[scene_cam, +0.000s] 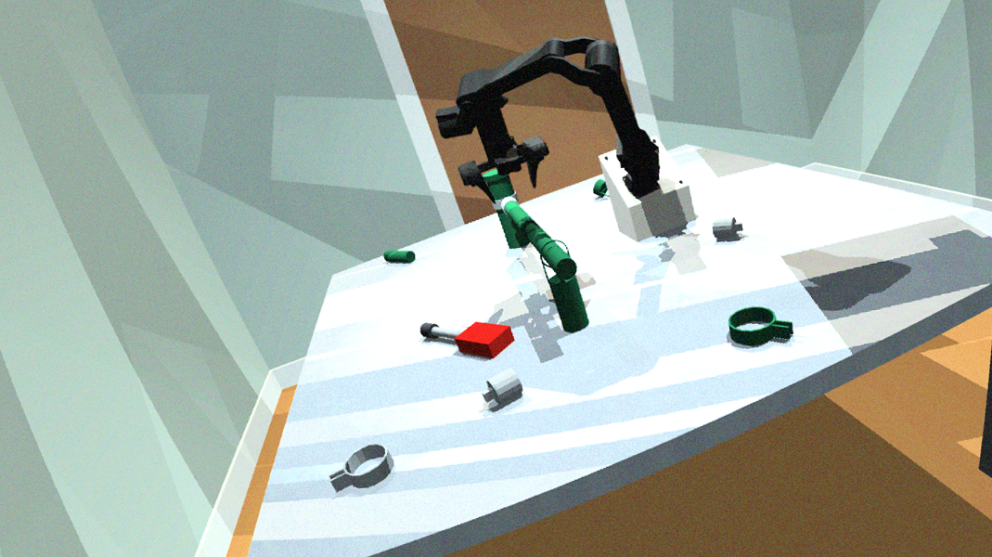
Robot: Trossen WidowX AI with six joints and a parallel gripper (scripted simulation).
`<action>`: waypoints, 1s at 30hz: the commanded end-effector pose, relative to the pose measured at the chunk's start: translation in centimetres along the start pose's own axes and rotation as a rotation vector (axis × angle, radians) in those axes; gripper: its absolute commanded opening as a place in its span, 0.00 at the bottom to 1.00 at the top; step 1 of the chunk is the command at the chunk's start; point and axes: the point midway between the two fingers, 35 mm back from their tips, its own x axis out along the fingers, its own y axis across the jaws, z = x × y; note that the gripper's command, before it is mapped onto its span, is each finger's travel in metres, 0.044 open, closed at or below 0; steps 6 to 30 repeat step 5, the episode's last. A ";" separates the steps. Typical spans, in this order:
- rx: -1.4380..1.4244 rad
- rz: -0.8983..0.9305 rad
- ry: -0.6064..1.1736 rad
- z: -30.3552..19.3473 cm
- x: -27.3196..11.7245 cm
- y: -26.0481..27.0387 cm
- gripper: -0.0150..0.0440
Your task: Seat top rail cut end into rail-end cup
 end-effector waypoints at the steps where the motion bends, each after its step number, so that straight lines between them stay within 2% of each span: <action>1: -0.004 0.004 0.004 0.0 0.0 0.1 1.00; 30: -0.004 0.004 0.004 0.0 0.0 0.1 1.00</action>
